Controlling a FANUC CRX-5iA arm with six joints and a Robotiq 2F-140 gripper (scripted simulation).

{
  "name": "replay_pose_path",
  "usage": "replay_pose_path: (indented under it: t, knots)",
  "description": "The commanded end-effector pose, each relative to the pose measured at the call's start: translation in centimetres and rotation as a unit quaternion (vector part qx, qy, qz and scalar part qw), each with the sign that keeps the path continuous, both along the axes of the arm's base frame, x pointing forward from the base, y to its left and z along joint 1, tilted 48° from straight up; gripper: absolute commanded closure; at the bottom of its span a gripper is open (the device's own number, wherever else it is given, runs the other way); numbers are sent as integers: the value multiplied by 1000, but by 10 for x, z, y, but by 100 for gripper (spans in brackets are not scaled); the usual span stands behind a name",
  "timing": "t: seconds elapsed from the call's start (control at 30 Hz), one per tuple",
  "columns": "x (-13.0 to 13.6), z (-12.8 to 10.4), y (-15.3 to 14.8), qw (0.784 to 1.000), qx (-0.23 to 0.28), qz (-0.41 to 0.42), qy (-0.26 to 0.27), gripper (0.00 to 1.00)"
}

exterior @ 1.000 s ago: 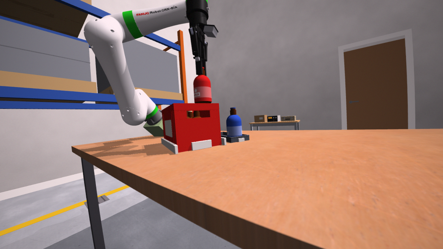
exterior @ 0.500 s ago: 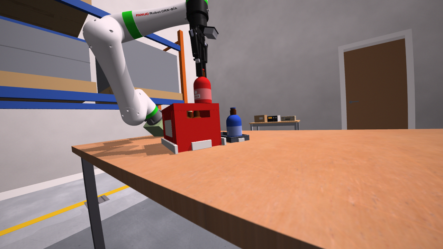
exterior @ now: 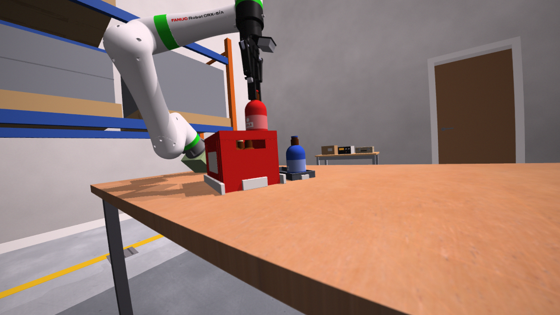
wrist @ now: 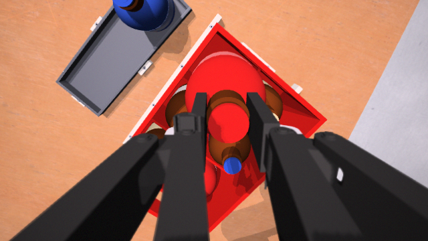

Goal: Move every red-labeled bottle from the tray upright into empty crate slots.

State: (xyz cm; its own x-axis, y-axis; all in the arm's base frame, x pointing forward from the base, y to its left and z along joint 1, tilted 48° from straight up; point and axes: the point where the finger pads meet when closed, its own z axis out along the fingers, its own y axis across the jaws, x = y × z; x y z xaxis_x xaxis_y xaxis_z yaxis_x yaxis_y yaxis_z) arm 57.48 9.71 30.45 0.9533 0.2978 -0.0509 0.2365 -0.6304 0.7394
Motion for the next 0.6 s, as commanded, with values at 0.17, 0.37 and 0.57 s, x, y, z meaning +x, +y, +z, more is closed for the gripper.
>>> replay_pose_path:
  t: [0.17, 0.37, 0.57]
  knots:
    - [1, -3, -3, 1000, 0, 1, -1, 90]
    - [2, -6, -7, 1000, 0, 1, -1, 90]
    - [3, -11, -11, 1000, 0, 1, -1, 90]
